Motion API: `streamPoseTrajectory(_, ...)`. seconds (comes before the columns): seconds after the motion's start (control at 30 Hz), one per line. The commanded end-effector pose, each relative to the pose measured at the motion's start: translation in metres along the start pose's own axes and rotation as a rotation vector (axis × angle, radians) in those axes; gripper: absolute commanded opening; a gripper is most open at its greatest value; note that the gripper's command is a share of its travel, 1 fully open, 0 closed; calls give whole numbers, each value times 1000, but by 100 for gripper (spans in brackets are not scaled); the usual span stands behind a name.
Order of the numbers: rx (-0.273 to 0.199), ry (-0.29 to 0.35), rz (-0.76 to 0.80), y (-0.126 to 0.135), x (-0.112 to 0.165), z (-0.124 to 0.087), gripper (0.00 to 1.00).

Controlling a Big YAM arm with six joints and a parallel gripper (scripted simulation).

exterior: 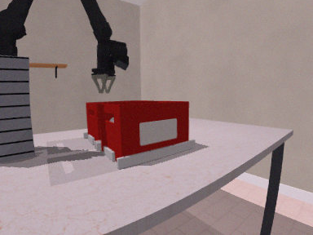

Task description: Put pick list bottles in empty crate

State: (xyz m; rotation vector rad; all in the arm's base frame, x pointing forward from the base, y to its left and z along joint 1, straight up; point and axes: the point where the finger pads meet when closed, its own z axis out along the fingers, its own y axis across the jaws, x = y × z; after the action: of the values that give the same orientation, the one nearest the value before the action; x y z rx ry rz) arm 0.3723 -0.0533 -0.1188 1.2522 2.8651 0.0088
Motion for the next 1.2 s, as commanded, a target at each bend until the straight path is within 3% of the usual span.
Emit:
streamPoseTrajectory(0.0,-10,-12,11,7,-5,-16,61)
streamPoseTrajectory(0.17,-11,-13,12,7,-5,-22,61)
streamPoseTrajectory(0.3,9,11,13,0,2,-12,61)
streamPoseTrajectory(0.33,-8,-10,5,5,-6,-16,61)
streamPoseTrajectory(0.67,-8,-10,5,5,-6,-15,61)
streamPoseTrajectory(0.7,9,11,15,-1,2,-9,61)
streamPoseTrajectory(0.73,-8,-10,5,5,-6,-15,61)
streamPoseTrajectory(0.8,9,11,15,-1,2,-9,61)
streamPoseTrajectory(0.83,-8,-10,5,5,-6,-15,61)
streamPoseTrajectory(0.87,8,10,16,-2,2,-9,61)
streamPoseTrajectory(0.9,-8,-10,5,5,-6,-15,61)
streamPoseTrajectory(1.17,-8,-10,5,5,-6,-15,61)
